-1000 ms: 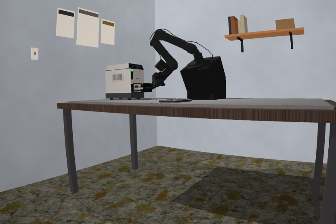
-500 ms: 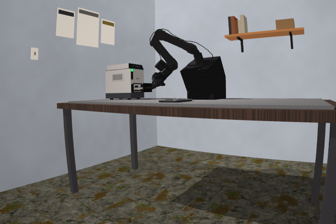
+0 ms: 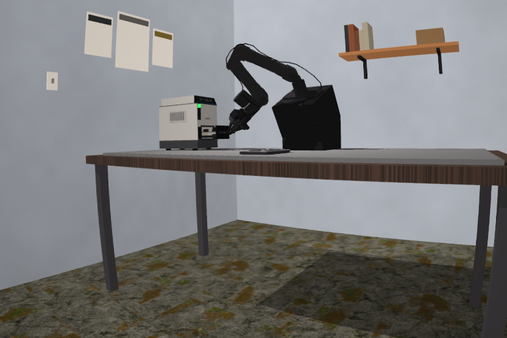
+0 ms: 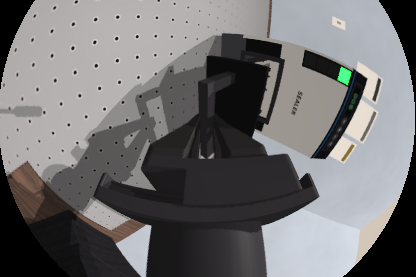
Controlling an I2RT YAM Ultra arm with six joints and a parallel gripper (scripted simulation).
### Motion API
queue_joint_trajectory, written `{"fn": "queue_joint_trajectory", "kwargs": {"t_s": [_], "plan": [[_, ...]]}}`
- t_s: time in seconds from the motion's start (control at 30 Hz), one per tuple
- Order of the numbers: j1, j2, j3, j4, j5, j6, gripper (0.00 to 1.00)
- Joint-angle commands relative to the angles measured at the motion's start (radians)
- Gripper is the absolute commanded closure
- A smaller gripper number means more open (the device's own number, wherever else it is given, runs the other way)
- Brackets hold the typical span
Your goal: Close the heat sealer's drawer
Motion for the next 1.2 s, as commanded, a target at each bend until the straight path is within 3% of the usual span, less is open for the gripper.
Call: {"fn": "queue_joint_trajectory", "kwargs": {"t_s": [0.0, 0.5, 1.17], "plan": [[-0.007, -0.006, -0.004, 0.002, 0.000, -0.001, 1.00], [-0.007, -0.006, -0.004, 0.002, 0.000, -0.001, 1.00], [-0.062, -0.047, 0.117, -0.129, -0.048, -0.029, 1.00]]}}
